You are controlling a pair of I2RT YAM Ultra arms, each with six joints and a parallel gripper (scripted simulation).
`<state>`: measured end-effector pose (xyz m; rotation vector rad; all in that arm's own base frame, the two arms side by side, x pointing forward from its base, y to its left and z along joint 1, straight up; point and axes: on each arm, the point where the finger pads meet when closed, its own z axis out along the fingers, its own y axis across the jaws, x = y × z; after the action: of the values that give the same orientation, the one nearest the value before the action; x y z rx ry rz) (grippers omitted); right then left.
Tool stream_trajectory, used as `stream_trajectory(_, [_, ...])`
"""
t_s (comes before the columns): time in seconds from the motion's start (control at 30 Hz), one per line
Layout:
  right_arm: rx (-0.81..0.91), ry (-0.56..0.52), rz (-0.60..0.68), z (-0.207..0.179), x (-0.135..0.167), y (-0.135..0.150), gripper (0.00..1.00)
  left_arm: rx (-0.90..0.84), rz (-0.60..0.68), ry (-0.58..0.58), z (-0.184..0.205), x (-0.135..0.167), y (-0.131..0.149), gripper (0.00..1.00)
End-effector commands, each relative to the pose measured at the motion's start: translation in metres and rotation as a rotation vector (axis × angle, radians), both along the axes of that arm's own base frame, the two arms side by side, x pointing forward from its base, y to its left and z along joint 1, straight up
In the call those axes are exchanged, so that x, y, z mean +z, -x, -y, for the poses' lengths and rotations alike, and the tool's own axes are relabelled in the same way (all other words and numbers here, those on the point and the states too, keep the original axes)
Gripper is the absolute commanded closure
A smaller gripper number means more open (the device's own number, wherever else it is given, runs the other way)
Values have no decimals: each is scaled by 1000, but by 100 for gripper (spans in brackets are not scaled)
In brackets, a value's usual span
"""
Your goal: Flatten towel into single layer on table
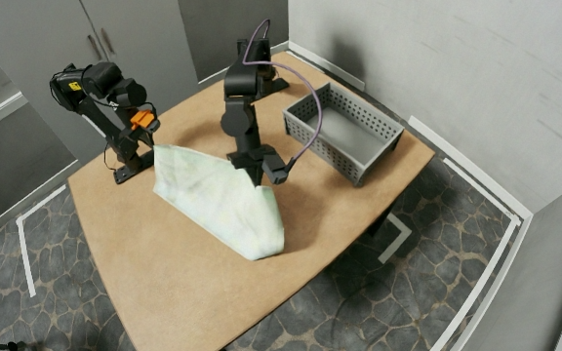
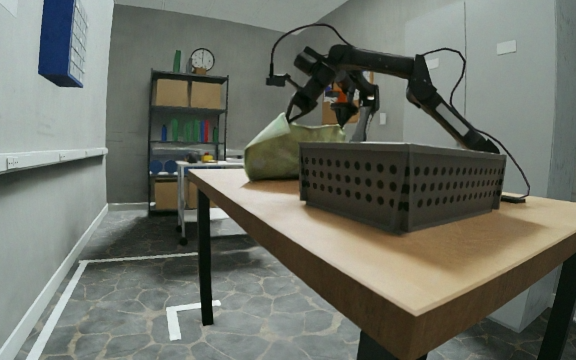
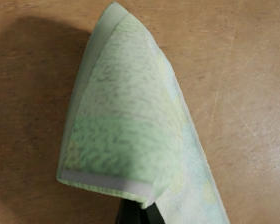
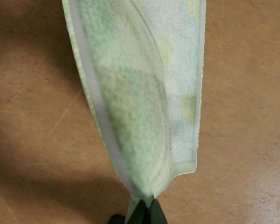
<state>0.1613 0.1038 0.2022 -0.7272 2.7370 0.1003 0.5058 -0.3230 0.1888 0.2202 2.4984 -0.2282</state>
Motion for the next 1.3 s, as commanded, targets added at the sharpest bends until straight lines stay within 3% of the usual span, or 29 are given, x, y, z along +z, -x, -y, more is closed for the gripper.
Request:
stream_trajectory(0.0, [33, 17, -46, 9, 10, 4, 100, -120, 166, 32, 16, 32, -9, 100])
stream_trajectory(0.03, [33, 17, -46, 9, 10, 4, 100, -111, 166, 31, 11, 32, -12, 100])
stream_trajectory(0.07, [-39, -1, -21, 22, 25, -3, 100, -168, 236, 49, 32, 48, -15, 100])
stream_trajectory(0.1, [-39, -1, -21, 22, 25, -3, 100, -185, 299, 60, 21, 47, -22, 100])
stream_trajectory(0.3, [-39, -1, -21, 22, 25, -3, 100, -185, 299, 60, 21, 47, -22, 100])
stream_trajectory(0.37, [-107, -25, 24, 33, 40, -8, 100, -252, 410, 86, 31, 60, -28, 100])
stream_trajectory(0.47, [-107, -25, 24, 33, 40, -8, 100, -252, 410, 86, 31, 60, -28, 100])
stream_trajectory(0.5, [-163, -48, 71, 42, 53, -10, 100, -302, 476, 99, 40, 70, -33, 100])
stream_trajectory(1.27, [-221, -53, 104, 51, 61, -15, 100, -354, 524, 107, 52, 75, -37, 100])
